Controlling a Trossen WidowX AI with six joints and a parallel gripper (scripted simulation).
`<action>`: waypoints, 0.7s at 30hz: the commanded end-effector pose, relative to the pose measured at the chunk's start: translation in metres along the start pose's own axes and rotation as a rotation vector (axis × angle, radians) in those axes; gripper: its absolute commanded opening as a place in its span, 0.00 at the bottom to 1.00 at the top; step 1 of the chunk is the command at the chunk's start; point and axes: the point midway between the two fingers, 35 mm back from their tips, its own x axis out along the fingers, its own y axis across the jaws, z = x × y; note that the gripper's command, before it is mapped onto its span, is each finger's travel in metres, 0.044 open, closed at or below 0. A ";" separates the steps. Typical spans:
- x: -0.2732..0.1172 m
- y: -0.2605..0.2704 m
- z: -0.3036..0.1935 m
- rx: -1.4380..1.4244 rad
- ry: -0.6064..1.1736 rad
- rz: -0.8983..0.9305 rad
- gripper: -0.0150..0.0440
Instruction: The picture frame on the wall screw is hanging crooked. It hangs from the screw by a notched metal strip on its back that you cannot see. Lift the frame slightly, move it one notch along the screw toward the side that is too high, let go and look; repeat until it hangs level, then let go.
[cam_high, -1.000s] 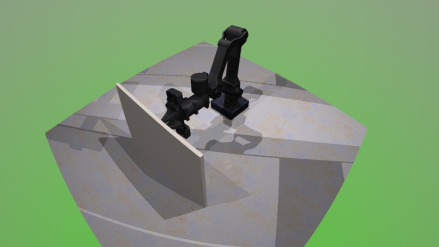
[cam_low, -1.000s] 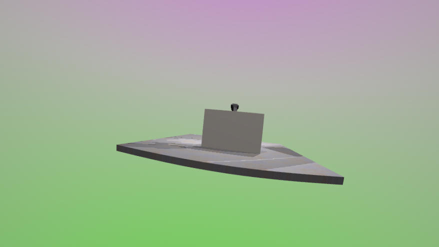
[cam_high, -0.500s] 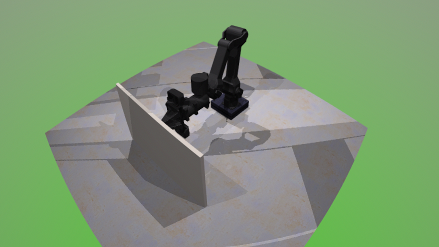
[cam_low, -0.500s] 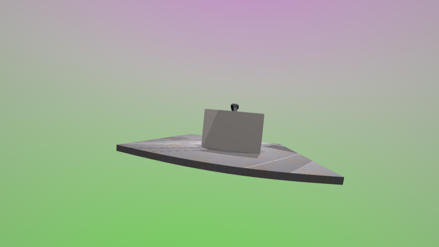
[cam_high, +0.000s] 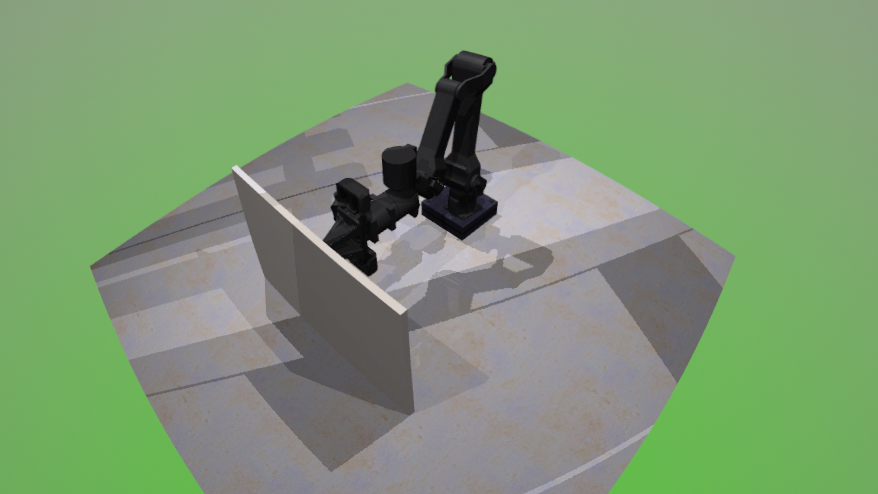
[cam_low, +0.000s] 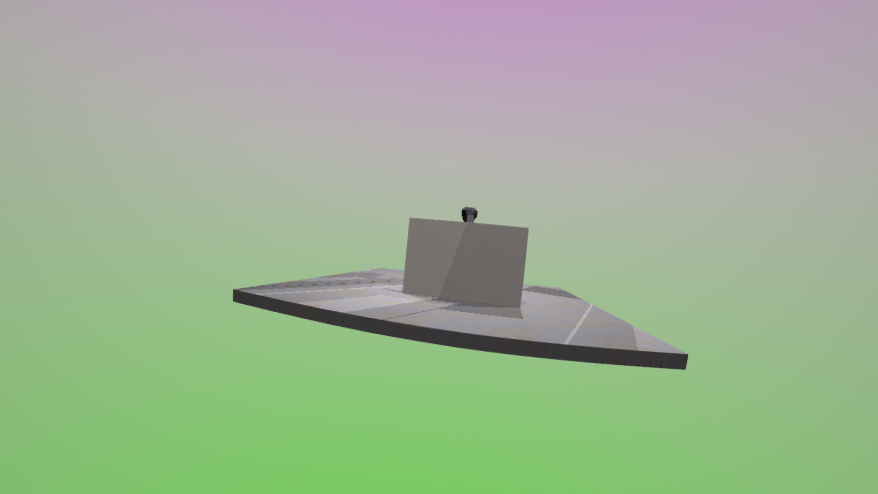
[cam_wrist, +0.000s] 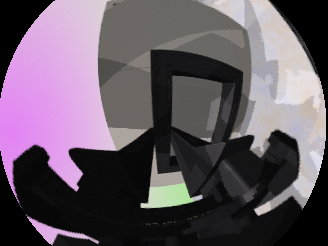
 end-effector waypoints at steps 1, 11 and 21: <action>0.000 0.000 0.000 0.003 0.000 0.000 0.52; -0.012 0.003 -0.001 0.021 0.000 0.001 0.69; -0.090 -0.001 -0.001 0.148 -0.002 0.005 0.69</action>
